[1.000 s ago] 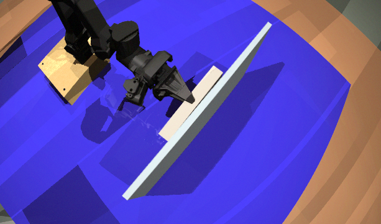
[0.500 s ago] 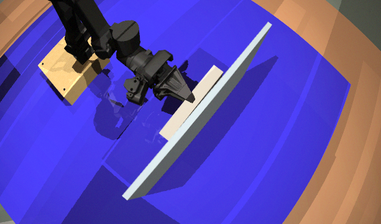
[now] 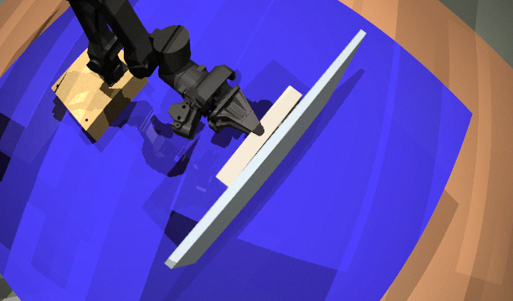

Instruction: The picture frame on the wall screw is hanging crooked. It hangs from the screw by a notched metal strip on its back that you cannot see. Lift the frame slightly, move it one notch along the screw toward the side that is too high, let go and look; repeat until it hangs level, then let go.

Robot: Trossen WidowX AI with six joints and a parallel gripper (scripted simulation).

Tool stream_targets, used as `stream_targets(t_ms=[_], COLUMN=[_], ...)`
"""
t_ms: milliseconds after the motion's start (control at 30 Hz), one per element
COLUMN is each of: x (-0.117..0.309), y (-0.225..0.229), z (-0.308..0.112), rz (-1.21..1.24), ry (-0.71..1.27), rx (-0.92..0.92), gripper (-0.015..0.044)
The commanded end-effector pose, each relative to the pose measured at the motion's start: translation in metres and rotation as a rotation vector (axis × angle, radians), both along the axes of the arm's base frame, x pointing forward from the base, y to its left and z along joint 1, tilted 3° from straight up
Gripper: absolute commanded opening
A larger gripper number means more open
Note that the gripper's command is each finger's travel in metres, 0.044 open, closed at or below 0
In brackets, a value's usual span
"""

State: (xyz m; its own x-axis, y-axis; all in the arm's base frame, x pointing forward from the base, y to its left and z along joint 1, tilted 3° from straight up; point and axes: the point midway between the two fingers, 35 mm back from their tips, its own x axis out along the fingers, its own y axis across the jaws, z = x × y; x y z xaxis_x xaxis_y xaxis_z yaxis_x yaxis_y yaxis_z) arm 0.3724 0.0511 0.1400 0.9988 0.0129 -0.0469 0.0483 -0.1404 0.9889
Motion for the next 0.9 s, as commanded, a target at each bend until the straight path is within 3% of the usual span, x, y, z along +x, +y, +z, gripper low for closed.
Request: stream_targets(t_ms=[0,867], x=[0.0008,0.0009], y=[0.0006,0.0005], z=[0.0055,0.0019], rz=[-0.001,-0.001], ry=[-0.017,-0.017], rx=[0.002,0.002], gripper=[0.0000,0.0000])
